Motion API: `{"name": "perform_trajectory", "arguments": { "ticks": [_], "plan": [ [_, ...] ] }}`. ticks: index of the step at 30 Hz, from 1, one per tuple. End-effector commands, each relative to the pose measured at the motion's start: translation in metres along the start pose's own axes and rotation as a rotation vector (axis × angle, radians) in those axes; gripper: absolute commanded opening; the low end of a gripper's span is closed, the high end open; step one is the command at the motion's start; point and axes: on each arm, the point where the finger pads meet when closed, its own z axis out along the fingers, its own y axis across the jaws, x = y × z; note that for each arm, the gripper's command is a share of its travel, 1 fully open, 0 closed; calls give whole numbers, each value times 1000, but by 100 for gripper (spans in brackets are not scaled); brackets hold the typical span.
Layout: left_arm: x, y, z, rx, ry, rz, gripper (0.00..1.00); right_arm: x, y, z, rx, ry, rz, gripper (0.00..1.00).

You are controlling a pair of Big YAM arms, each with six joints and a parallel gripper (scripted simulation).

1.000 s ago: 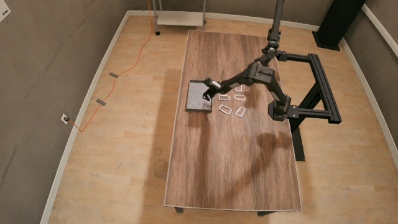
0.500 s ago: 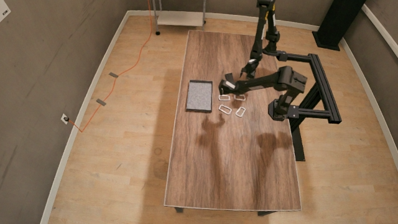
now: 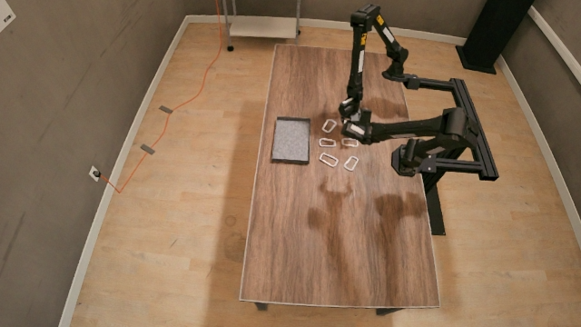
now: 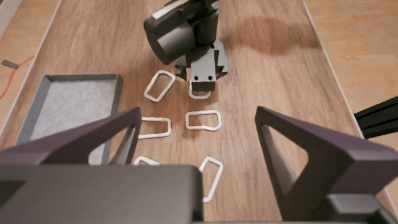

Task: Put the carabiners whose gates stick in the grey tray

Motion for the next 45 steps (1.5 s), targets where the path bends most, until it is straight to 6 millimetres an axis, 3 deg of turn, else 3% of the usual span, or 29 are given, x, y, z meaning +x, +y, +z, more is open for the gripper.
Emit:
{"name": "perform_trajectory", "arguments": {
  "ticks": [1, 5, 6, 9, 23, 33, 35, 45],
  "plan": [
    [2, 0, -3, 10, -8, 1, 100, -11, -12, -9, 17, -18, -29, 83],
    [1, 3, -3, 1, -10, 7, 100, -7, -7, -8, 11, -11, -32, 83],
    [1, 3, -3, 1, -10, 7, 100, -15, -14, -15, 39, -29, -47, 83],
    [1, 3, -3, 1, -10, 7, 100, -10, -7, 4, 14, -11, -42, 83],
    [-1, 1, -1, 8, -8, 17, 100, -8, -11, 23, 9, -10, -28, 83],
    [-1, 1, -1, 8, -8, 17, 100, -10, -18, 16, 23, -21, -18, 83],
    [-1, 1, -1, 8, -8, 17, 100, -10, -18, 16, 23, -21, -18, 61],
    [-1, 1, -1, 8, -8, 17, 100, -10, -10, 16, 22, -18, -26, 50]
  ]
}}
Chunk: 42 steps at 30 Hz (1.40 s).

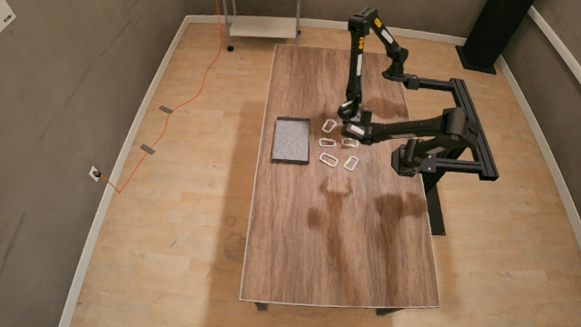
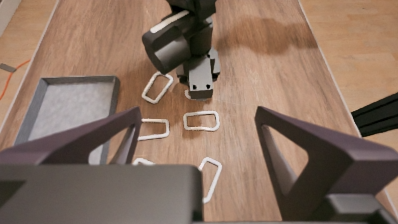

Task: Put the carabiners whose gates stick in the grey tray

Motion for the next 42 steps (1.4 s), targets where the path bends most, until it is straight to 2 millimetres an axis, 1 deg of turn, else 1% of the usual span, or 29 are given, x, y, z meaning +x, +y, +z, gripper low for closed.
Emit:
{"name": "perform_trajectory", "arguments": {
  "ticks": [1, 3, 6, 9, 10, 16, 17, 19, 20, 22, 23, 24, 26, 27, 28, 30, 31, 34, 36, 39, 42],
  "plan": [
    [-1, 4, -1, -5, -3, 10, 100, -5, -8, -3, 23, -17, 12, 50],
    [-1, 4, -1, -5, -3, 10, 100, -3, -5, -3, 19, -15, 14, 50],
    [-1, 4, -1, -5, -3, 10, 100, -3, -5, -3, 19, -15, 14, 50],
    [-1, 4, -1, -5, -3, 10, 100, -3, -5, -3, 19, -15, 14, 84],
    [-1, 4, -1, -5, -3, 10, 100, -3, -5, -3, 19, -15, 14, 88],
    [-1, 4, -1, -5, -3, 10, 100, -3, -5, -3, 19, -15, 14, 88],
    [-1, 4, -1, -5, -3, 10, 100, -3, -9, -10, 25, -20, 32, 99],
    [-1, 4, -1, -5, -3, 10, 100, -5, -5, -16, 26, -10, 58, 100],
    [-1, 4, -1, -5, -3, 10, 100, -9, -11, -23, 50, -24, 106, 100],
    [-1, 4, -1, -5, -3, 10, 100, -9, -11, -23, 50, -24, 106, 100],
    [-1, 4, -1, -5, -3, 10, 100, -16, -24, -33, 89, -62, 172, 100],
    [-1, 4, -1, -5, -3, 10, 100, -18, -39, -44, 117, -108, 248, 100],
    [-1, 4, -1, -5, -3, 10, 100, -24, -46, -50, 155, -177, 325, 100],
    [-1, 4, -1, -5, -3, 10, 100, -31, -45, -53, 175, -211, 349, 100],
    [-1, 4, -1, -5, -3, 10, 100, -31, -39, -46, 177, -230, 381, 100],
    [-1, 4, -1, -5, -3, 10, 100, -33, -32, -39, 188, -290, 460, 100],
    [-1, 4, -1, -5, -3, 10, 100, -30, -33, -37, 196, -326, 519, 100],
    [-1, 4, -1, -5, -3, 10, 100, -28, -26, -36, 214, -428, 635, 100],
    [-1, 4, -1, -5, -3, 10, 100, -21, -23, -34, 218, -479, 707, 100],
    [-1, 4, -1, -5, -3, 10, 100, -19, -20, -34, 220, -502, 732, 100],
    [-1, 4, -1, -5, -3, 10, 100, -12, -12, -34, 225, -557, 786, 100]
  ]
}}
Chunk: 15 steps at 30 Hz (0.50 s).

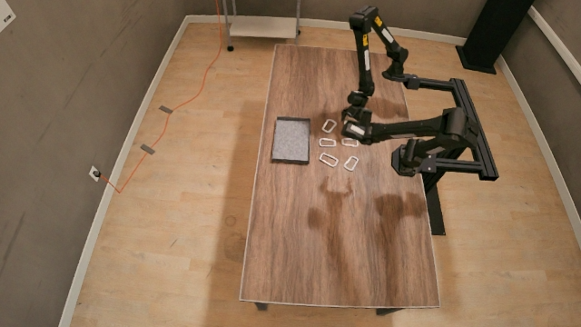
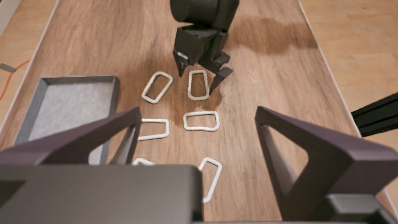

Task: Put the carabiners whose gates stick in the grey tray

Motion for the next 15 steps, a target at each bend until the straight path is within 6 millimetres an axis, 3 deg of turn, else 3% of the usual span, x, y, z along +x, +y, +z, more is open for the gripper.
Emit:
{"name": "perform_trajectory", "arguments": {
  "ticks": [1, 9, 15],
  "plan": [
    [-1, 4, -1, -5, -3, 10, 100, 3, -7, -2, 35, -81, 126, 100],
    [-1, 4, -1, -5, -3, 10, 100, 26, -7, -12, 72, -110, 165, 100],
    [-1, 4, -1, -5, -3, 10, 100, 16, -11, -13, 78, -133, 166, 100]
  ]
}}
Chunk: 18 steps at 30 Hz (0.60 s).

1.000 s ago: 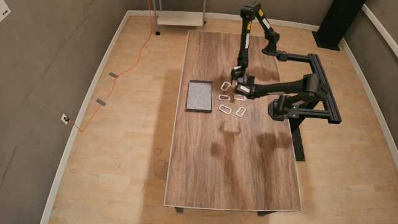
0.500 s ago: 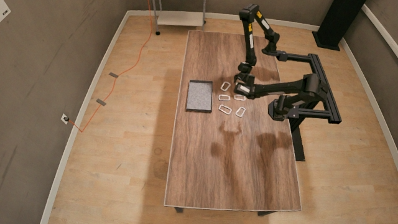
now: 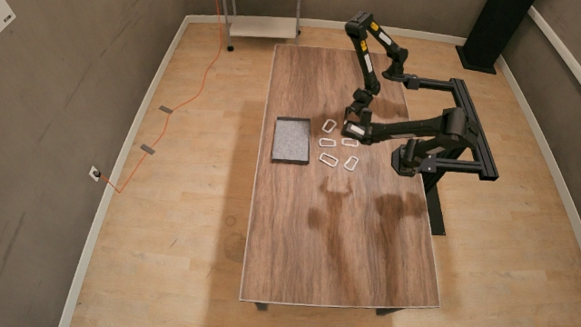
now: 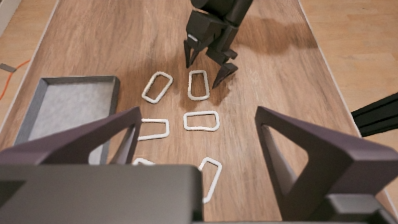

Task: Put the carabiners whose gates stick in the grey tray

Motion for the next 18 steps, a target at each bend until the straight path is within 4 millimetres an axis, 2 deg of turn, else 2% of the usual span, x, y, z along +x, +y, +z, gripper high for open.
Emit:
{"name": "perform_trajectory", "arguments": {
  "ticks": [1, 6, 7, 8, 13, 16, 18],
  "plan": [
    [-1, 4, -1, -5, -3, 10, 100, -9, -9, 0, 18, -31, 34, 100],
    [-1, 4, -1, -5, -3, 10, 100, -9, -9, 0, 18, -31, 34, 100],
    [-1, 4, -1, -5, -3, 10, 100, -19, -7, 0, 16, -44, 21, 89],
    [-1, 4, -1, -5, -3, 10, 100, -17, -5, 1, 10, -27, 14, 83],
    [-1, 4, -1, -5, -3, 10, 100, -36, 4, 17, -10, 18, -61, 83],
    [-1, 4, -1, -5, -3, 10, 100, -42, 4, 22, -12, 36, -72, 83],
    [-1, 4, -1, -5, -3, 10, 100, -54, -5, 33, -10, 88, -81, 83]
  ]
}}
